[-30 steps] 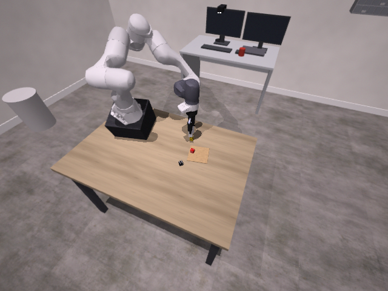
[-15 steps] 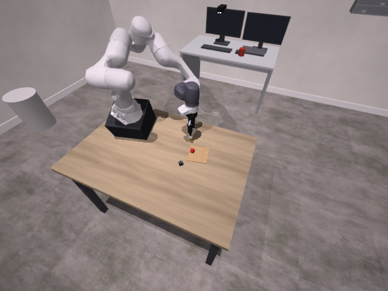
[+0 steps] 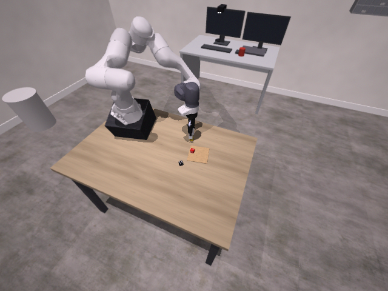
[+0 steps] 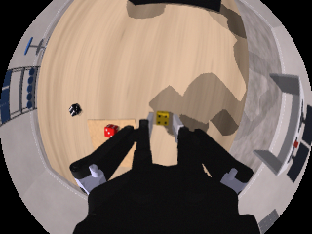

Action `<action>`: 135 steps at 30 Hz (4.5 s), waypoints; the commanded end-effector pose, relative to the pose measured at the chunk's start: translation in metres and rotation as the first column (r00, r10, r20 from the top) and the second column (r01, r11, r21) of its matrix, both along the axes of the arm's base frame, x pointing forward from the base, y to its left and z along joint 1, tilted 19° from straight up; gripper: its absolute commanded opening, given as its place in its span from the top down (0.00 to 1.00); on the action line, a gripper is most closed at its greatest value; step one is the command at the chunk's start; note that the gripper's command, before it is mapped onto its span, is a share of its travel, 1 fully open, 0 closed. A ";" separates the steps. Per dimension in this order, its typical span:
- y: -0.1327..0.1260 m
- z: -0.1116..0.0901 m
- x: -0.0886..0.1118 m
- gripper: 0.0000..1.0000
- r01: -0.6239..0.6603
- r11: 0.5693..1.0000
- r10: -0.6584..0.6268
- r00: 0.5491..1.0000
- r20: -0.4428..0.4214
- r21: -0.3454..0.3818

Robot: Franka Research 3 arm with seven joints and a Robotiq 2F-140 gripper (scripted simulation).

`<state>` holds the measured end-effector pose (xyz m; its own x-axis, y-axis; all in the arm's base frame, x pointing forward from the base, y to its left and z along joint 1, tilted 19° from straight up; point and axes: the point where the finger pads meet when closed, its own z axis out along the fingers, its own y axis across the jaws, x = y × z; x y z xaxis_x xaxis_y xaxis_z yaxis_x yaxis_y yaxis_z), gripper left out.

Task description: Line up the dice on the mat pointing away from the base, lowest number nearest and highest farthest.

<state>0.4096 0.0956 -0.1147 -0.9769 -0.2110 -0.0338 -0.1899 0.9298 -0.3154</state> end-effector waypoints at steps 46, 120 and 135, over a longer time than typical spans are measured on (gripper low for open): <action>-0.001 0.000 0.002 0.75 -0.007 1.000 0.007 1.000 0.001 -0.001; -0.010 -0.030 0.005 0.75 -0.007 1.000 0.007 1.000 0.001 -0.001; -0.010 -0.030 0.005 0.75 -0.007 1.000 0.007 1.000 0.001 -0.001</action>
